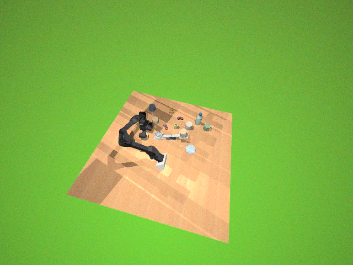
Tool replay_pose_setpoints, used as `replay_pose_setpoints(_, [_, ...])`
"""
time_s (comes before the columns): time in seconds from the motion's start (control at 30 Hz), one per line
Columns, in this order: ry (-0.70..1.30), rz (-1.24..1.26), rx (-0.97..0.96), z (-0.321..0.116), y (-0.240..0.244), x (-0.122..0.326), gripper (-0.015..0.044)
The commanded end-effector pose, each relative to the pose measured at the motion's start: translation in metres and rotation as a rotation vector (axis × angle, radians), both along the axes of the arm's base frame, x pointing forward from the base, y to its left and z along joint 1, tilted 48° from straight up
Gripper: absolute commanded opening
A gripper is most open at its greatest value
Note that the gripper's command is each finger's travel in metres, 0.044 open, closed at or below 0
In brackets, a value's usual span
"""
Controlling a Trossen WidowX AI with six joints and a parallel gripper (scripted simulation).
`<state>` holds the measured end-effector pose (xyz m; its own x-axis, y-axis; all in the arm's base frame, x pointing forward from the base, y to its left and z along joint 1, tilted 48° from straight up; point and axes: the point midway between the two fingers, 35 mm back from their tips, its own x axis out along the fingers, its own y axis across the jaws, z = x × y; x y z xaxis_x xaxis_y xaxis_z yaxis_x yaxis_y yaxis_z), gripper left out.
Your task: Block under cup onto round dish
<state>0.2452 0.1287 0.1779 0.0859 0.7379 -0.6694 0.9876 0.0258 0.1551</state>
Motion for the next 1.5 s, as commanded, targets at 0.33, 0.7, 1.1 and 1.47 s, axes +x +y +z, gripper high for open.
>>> replay_pose_setpoints(0.33, [-0.203, 0.179, -0.052, -0.042, -0.050, 0.028, 0.0260])
replay_pose_setpoints(0.7, [-0.401, 0.380, -0.046, -0.088, -0.093, 0.034, 0.0260])
replay_pose_setpoints(1.1, [-0.402, 0.380, -0.045, -0.099, -0.081, 0.036, 0.0260])
replay_pose_setpoints(1.47, [-0.402, 0.379, -0.046, -0.111, -0.069, 0.038, 0.0260])
